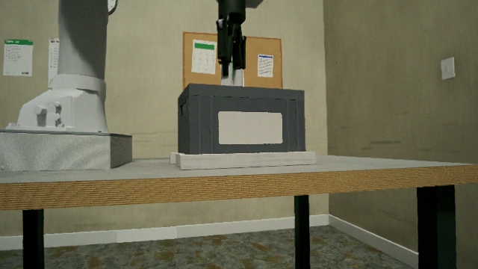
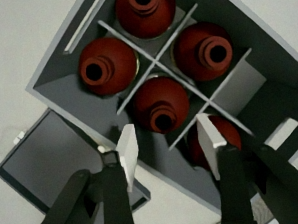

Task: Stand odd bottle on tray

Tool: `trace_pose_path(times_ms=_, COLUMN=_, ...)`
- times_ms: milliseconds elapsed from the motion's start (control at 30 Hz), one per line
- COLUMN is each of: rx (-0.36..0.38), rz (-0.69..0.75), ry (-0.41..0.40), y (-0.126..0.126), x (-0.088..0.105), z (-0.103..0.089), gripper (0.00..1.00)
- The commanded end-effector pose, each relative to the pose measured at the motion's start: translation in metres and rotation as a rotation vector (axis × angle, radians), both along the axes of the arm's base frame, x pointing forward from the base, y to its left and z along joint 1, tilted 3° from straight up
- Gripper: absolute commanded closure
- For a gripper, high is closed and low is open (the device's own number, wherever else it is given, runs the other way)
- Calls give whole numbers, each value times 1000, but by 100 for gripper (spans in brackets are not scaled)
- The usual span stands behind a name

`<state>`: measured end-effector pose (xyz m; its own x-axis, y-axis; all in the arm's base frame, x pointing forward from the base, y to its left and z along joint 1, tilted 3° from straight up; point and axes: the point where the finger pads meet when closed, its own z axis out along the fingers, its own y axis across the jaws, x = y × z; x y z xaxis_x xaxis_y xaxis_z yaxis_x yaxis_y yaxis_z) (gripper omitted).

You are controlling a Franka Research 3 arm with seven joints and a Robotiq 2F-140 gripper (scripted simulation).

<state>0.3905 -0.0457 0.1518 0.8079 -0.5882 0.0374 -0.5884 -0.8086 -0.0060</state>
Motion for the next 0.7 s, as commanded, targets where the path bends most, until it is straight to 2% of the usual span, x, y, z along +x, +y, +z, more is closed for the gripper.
trace_pose_path(times_ms=0, rx=1, rz=1, ry=-7, y=0, x=2, z=-3, gripper=56)
trace_pose_path(times_ms=667, rx=1, rz=1, ry=-7, y=0, x=2, z=-6, gripper=56)
